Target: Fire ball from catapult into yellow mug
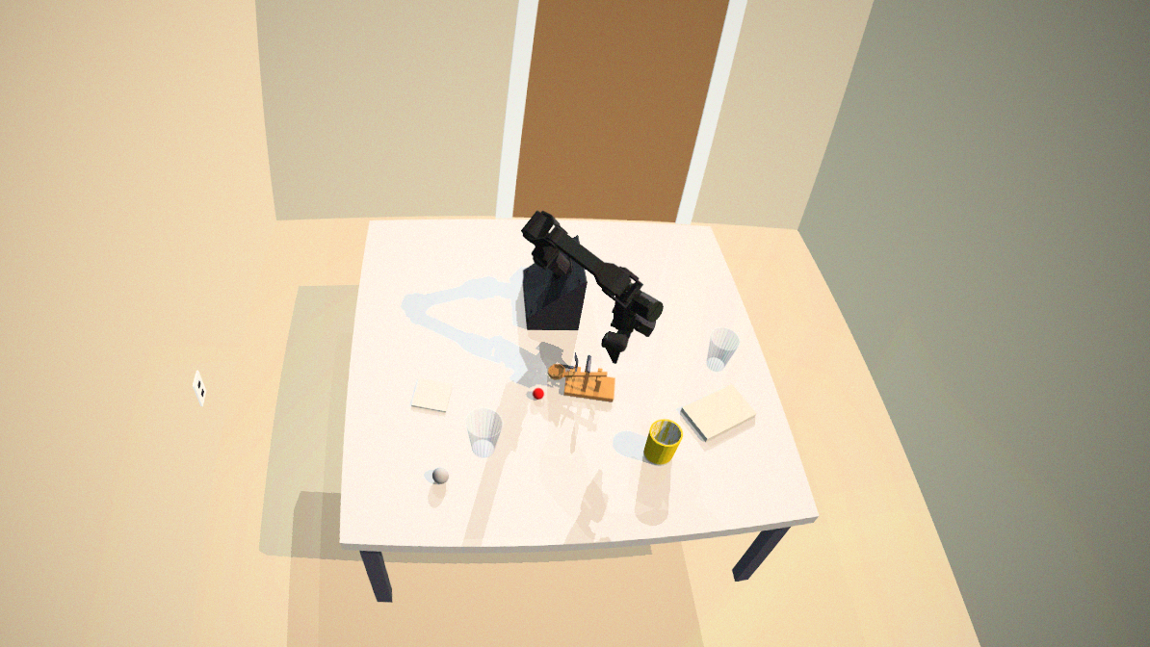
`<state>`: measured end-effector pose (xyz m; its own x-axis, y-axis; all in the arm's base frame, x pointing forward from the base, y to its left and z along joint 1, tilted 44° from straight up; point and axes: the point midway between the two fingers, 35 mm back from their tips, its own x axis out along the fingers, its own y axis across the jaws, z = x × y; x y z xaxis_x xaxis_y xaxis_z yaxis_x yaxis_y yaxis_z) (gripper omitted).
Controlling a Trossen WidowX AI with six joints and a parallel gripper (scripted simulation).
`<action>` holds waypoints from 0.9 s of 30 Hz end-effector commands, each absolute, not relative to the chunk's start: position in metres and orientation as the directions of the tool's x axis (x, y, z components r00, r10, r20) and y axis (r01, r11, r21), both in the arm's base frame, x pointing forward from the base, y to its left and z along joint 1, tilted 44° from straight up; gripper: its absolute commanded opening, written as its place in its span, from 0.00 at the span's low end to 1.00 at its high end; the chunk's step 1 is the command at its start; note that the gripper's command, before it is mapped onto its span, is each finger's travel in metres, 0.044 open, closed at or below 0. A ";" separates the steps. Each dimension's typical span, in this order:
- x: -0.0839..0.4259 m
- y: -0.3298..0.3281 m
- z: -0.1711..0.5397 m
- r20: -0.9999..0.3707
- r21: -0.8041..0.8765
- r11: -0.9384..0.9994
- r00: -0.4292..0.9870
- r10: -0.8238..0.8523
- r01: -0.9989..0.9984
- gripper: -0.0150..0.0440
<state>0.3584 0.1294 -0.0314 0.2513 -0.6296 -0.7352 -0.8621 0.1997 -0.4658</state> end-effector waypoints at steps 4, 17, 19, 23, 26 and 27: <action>0.354 0.092 -0.039 -0.734 -0.239 0.133 0.089 -0.673 -0.962 1.00; 0.352 0.065 -0.059 -0.730 -0.161 0.117 0.039 -0.682 -0.980 1.00; 0.353 0.051 -0.074 -0.729 -0.162 0.117 0.039 -0.683 -0.980 1.00; 0.353 0.049 -0.076 -0.729 -0.162 0.117 0.039 -0.683 -0.980 1.00; 0.353 0.049 -0.076 -0.729 -0.162 0.117 0.039 -0.683 -0.980 1.00; 0.353 0.048 -0.076 -0.729 -0.162 0.117 0.039 -0.683 -0.980 1.00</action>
